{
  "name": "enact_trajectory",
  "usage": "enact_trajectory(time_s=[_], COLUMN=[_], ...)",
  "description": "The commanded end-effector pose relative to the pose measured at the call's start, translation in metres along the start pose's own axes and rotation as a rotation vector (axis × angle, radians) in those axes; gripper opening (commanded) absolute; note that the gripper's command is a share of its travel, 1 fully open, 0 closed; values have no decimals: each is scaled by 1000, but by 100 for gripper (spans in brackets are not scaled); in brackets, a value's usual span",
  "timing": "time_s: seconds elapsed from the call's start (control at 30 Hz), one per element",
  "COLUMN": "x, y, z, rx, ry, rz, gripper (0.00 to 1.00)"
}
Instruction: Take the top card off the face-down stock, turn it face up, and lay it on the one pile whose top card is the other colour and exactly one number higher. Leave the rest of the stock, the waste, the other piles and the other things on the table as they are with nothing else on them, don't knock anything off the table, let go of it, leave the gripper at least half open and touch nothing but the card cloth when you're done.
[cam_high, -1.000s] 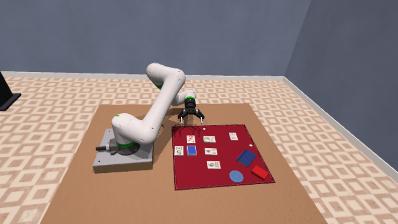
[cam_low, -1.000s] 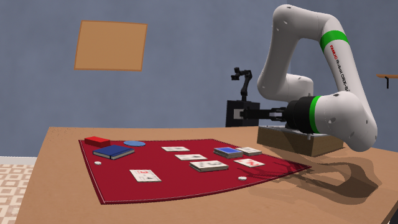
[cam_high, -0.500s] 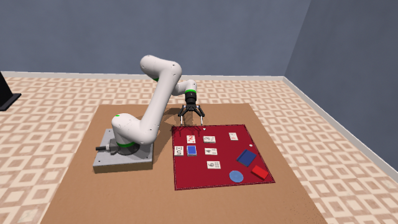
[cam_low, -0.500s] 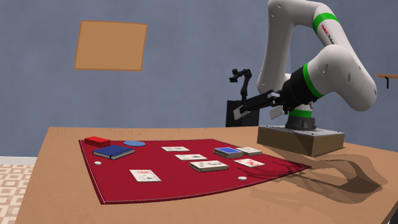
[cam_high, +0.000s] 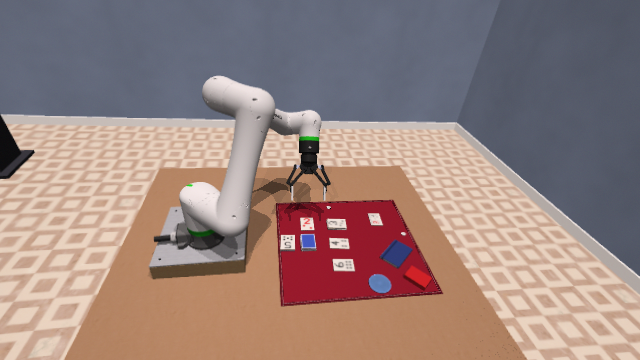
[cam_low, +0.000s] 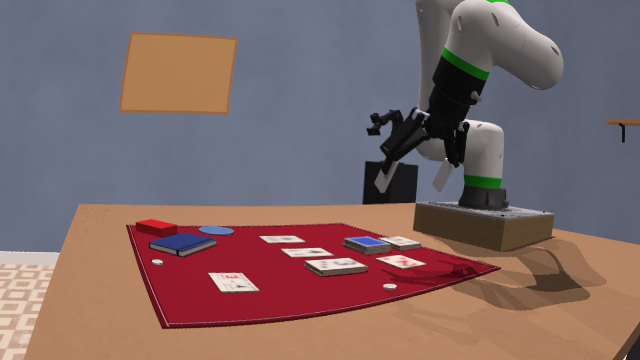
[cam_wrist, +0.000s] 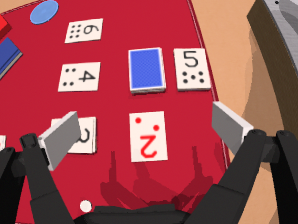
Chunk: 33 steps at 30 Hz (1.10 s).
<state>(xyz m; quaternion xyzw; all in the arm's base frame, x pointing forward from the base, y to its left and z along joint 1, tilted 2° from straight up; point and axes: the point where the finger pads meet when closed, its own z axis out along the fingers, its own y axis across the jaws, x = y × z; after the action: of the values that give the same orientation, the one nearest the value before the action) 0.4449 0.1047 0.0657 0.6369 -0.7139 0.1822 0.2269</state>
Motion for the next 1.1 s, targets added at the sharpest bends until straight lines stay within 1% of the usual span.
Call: enact_trajectory(time_s=[0.0, 0.23, 0.3, 0.4, 0.47, 0.57, 0.67, 0.87, 0.9, 0.97, 1.03, 1.07], x=[2, 1, 1, 1, 1, 1, 1, 1, -1, -10, -10, -16], y=[-1, 0, 0, 0, 0, 0, -1, -1, -1, -2, -2, -3], z=[-1, -1, -1, 0, 0, -1, -1, 0, 3, 20, 20, 31], rx=[1, 0, 1, -1, -1, 0, 2, 2, 2, 0, 0, -1], ry=[-82, -377, -441, -508, -508, -550, -572, -580, -580, -580, -580, -580], rz=[2, 1, 2, 1, 1, 1, 2, 2, 3, 9, 9, 13], gripper=[100, 100, 100, 100, 100, 100, 100, 100, 100, 100, 100, 100])
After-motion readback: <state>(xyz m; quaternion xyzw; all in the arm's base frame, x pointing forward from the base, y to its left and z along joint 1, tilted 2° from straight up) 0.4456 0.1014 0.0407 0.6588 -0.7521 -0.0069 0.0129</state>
